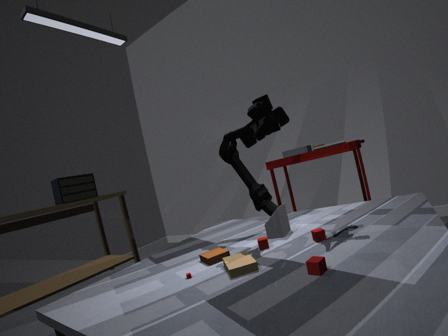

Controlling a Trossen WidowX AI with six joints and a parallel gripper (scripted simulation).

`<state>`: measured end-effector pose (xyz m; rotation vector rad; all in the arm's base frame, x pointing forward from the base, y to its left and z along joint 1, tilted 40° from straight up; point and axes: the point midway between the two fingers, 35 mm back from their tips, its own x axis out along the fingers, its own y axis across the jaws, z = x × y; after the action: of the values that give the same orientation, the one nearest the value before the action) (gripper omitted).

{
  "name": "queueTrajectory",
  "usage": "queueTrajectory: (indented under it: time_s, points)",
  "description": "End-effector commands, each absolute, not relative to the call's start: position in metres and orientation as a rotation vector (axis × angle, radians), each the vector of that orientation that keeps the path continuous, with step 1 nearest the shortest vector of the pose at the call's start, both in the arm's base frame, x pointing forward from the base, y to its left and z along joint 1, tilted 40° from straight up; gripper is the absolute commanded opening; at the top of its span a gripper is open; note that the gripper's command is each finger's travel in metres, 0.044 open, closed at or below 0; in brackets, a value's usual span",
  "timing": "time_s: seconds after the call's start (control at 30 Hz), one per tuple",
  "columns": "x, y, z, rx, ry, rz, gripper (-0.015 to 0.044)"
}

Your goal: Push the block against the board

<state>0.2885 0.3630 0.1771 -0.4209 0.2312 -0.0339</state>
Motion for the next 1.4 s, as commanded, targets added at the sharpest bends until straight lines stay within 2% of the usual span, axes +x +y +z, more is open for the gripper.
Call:
queueTrajectory:
  time_s: [0.0,0.37,0.7,1.03,1.37]
  points:
    - [0.307,0.340,0.180,-0.367,0.260,-0.078,0.0000]
    - [0.360,0.254,0.181,-0.181,0.346,-0.252,0.0000]
    - [0.386,0.169,0.179,-0.004,0.411,-0.435,0.0000]
    - [0.391,0.084,0.175,0.189,0.453,-0.634,0.0000]
    - [0.375,0.003,0.170,0.394,0.467,-0.847,0.0000]
